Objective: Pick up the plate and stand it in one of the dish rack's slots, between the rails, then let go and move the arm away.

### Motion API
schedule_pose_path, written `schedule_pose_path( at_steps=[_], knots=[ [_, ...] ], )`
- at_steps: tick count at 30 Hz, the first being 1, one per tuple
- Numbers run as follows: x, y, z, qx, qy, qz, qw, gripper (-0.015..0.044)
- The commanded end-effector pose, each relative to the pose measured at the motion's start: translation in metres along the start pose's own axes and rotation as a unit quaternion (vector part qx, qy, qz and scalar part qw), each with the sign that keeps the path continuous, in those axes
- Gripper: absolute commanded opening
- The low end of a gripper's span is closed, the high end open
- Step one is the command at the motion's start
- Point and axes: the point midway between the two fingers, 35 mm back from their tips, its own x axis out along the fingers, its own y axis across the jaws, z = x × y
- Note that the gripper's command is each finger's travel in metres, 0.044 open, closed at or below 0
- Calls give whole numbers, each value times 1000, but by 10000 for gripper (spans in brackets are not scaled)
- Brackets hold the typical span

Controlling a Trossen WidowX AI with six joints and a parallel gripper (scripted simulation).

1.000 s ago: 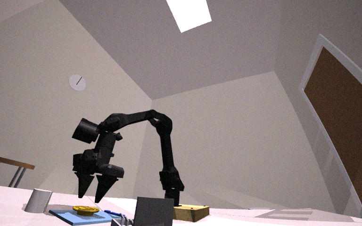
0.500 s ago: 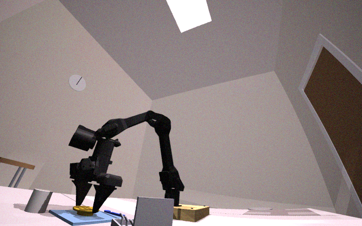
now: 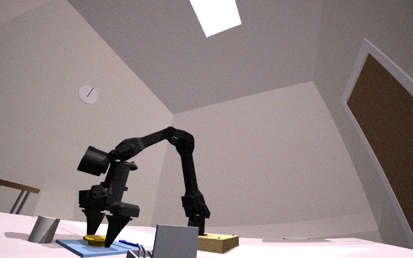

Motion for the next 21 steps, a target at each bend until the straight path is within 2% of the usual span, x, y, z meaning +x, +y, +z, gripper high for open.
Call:
schedule_pose_path(
  at_steps=[1, 8, 11, 19, 21],
  knots=[
    [0, -1, 0, -3, 1, -2, 1000, 356],
    [0, -1, 0, -3, 1, -2, 1000, 309],
    [-3, -1, 1, -3, 1, -2, 1000, 230],
    [-38, -4, 9, -3, 0, -2, 1000, 20],
    [-47, -4, 11, -3, 0, -3, 1000, 0]
  ],
)
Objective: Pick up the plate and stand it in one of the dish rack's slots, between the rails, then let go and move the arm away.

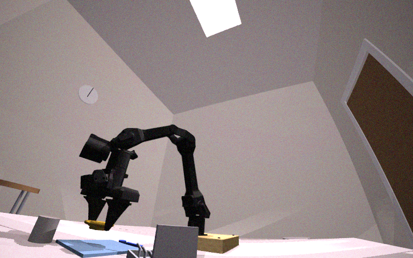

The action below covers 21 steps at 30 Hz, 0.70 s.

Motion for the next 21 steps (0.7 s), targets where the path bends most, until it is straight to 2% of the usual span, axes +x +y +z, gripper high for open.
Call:
schedule_pose_path(
  at_steps=[1, 21],
  knots=[
    [-17, -1, 4, -3, -2, -2, 1000, 0],
    [-99, -3, 10, -3, -2, -2, 1000, 0]
  ],
)
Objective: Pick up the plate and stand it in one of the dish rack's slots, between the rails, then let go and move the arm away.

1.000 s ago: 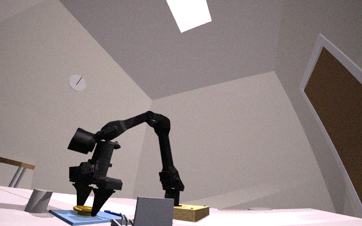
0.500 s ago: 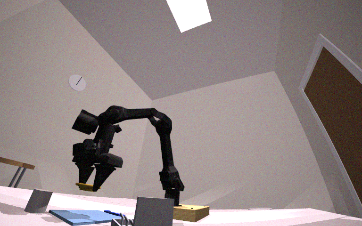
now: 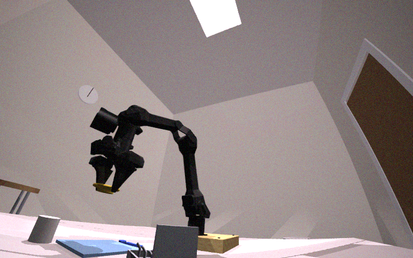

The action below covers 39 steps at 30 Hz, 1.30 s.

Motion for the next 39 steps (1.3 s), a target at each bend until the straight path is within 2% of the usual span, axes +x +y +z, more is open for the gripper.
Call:
schedule_pose_path(
  at_steps=[1, 15, 30, 39],
  knots=[
    [-13, 0, 1, -1, 0, -2, 1000, 0],
    [-50, 2, 0, 2, 0, -2, 1000, 0],
    [-49, 110, -46, 228, 2, 3, 974, 0],
    [-41, 116, -43, 228, -2, 20, 973, 0]
  ],
)
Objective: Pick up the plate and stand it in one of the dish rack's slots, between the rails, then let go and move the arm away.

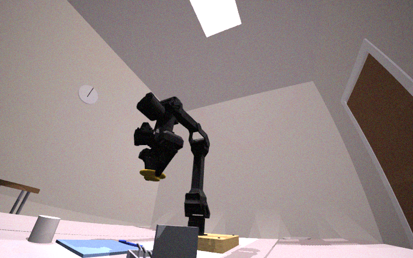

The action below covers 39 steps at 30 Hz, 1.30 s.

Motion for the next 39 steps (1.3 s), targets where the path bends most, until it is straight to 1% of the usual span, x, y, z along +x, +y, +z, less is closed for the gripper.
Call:
schedule_pose_path(
  at_steps=[1, 11, 20, 29, 39],
  knots=[
    [10, 6, 4, -9, 2, 25, 1000, 0],
    [52, 31, 30, -77, -17, 141, 987, 0],
    [81, 47, 48, -146, -58, 243, 957, 0],
    [103, 55, 59, -218, -118, 331, 911, 0],
    [118, 57, 61, -296, -200, 408, 841, 0]
  ],
)
